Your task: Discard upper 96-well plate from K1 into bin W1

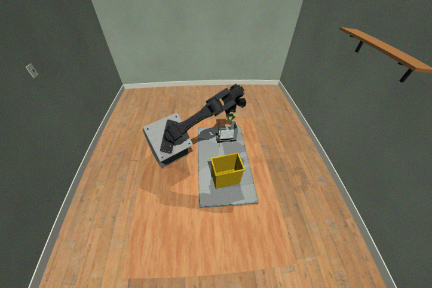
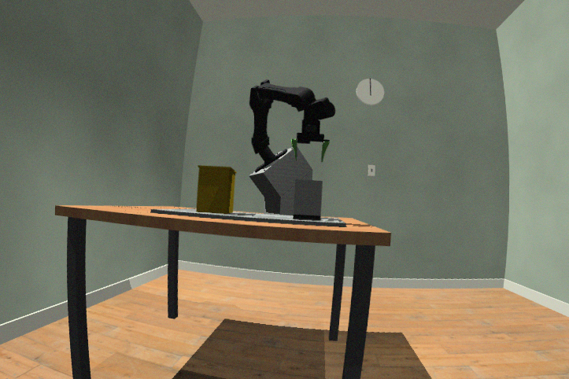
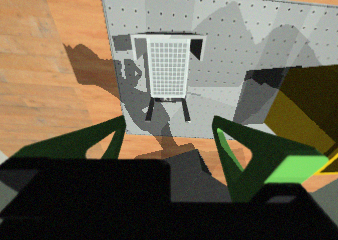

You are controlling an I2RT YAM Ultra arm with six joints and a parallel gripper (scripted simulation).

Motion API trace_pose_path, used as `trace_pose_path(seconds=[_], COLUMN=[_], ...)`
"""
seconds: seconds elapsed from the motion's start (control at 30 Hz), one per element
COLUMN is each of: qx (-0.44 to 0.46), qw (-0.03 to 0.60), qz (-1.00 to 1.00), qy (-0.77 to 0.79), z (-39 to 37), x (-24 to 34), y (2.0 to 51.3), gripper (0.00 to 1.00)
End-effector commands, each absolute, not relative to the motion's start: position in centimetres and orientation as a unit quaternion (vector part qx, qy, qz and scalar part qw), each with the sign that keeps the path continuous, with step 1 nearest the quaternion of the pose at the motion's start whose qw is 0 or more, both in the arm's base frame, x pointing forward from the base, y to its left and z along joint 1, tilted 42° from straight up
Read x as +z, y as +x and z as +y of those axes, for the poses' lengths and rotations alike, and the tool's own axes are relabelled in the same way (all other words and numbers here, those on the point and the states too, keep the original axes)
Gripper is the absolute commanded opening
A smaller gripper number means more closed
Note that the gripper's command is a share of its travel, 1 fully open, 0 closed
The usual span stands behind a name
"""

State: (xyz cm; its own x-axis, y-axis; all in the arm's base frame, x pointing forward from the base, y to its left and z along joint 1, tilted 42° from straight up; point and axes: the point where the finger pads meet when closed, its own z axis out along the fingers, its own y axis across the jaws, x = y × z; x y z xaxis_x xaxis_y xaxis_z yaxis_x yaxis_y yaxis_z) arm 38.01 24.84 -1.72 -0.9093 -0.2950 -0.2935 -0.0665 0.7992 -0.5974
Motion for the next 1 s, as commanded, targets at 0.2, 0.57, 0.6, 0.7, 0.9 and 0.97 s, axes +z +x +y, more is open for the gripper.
trace_pose_path(seconds=[0.2, 0.57, 0.6, 0.7, 0.9, 0.97], qx=[-0.283, -0.283, -0.283, -0.283, -0.283, -0.281], qw=[0.218, 0.218, 0.218, 0.218, 0.218, 0.221], qz=[0.929, 0.929, 0.929, 0.929, 0.929, 0.929], qy=[-0.094, -0.094, -0.094, -0.094, -0.094, -0.094], z=[26.61, 26.61, 26.61, 26.61, 26.61, 26.67], x=[0.2, 0.2, 0.2, 0.2, 0.2, -0.13], y=[38.46, 38.46, 38.46, 38.46, 38.46, 38.73], gripper=[1.0, 1.0, 1.0, 1.0, 1.0, 1.0])
